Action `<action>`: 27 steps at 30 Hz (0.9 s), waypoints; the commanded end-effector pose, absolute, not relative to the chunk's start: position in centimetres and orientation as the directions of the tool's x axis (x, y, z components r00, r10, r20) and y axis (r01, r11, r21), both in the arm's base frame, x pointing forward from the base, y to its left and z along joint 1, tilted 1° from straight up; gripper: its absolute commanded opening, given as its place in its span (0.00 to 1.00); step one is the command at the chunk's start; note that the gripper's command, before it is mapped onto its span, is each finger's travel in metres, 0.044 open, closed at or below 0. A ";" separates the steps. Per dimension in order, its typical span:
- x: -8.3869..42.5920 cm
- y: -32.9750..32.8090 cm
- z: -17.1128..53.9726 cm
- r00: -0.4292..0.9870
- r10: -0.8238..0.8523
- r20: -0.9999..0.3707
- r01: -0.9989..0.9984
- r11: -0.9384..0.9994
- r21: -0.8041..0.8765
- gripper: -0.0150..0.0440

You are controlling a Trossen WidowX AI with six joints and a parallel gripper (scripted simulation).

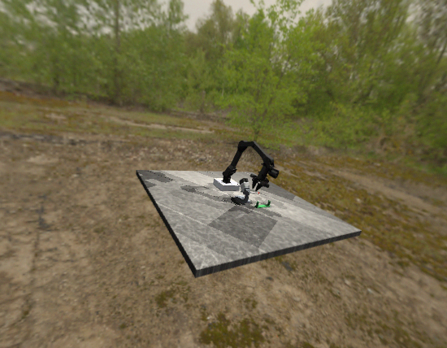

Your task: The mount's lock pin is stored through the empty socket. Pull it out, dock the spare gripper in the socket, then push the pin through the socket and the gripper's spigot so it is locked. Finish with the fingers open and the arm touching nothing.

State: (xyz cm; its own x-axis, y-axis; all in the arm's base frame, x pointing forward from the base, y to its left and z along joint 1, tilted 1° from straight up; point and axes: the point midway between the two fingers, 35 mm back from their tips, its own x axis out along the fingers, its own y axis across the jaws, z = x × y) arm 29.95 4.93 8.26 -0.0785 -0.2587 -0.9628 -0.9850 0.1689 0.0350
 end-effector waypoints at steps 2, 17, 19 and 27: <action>30.1 5.7 9.3 -0.078 -0.258 -0.963 -0.985 0.169 0.035 0.59; 30.1 7.2 11.4 -0.085 -0.272 -0.959 -0.988 0.151 0.044 0.64; 30.1 7.2 11.4 -0.085 -0.272 -0.959 -0.988 0.151 0.044 0.73; 30.1 7.2 11.4 -0.085 -0.272 -0.959 -0.988 0.151 0.044 1.00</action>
